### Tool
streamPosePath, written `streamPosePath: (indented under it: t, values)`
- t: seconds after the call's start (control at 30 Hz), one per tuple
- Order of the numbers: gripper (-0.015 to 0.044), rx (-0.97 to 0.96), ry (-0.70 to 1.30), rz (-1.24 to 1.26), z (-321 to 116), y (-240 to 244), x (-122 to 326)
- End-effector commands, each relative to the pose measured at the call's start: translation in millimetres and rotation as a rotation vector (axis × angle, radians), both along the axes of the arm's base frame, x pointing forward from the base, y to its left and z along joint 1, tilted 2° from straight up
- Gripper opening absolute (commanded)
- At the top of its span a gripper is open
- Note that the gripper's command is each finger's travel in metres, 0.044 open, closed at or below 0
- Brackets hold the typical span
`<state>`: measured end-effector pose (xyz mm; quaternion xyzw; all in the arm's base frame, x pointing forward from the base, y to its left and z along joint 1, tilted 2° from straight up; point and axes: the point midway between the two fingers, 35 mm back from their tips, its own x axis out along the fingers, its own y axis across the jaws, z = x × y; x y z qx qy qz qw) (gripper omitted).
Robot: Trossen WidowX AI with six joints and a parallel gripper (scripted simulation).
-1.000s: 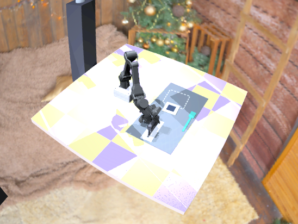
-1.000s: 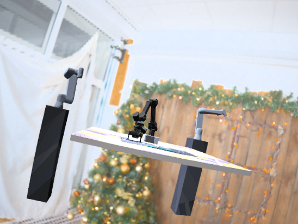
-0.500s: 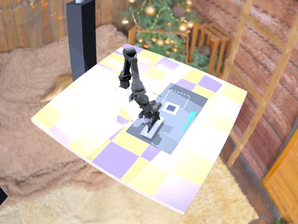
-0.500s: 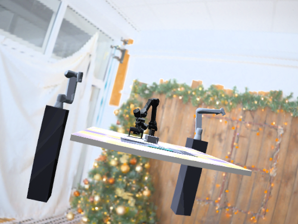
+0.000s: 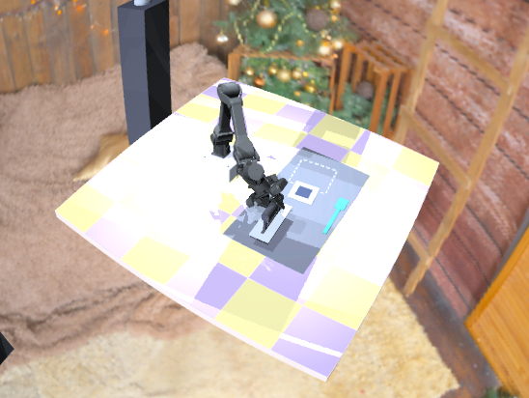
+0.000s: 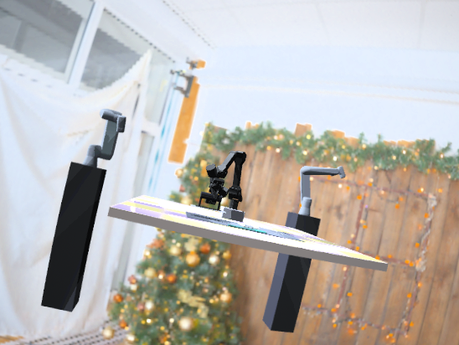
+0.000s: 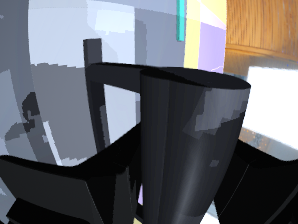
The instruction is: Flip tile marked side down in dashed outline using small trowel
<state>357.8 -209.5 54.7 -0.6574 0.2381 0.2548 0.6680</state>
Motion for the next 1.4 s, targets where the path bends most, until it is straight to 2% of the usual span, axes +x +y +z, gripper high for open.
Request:
streamPosePath:
  t: [0.0,0.77,1.37]
  values:
    - [0.0000,-0.014,-0.015,0.004,6.2,0.8,3.4]
    - [0.0000,-0.105,-0.022,0.052,-3.8,87.0,29.3]
    - [0.0000,-0.107,-0.024,0.053,-16.1,89.7,31.0]
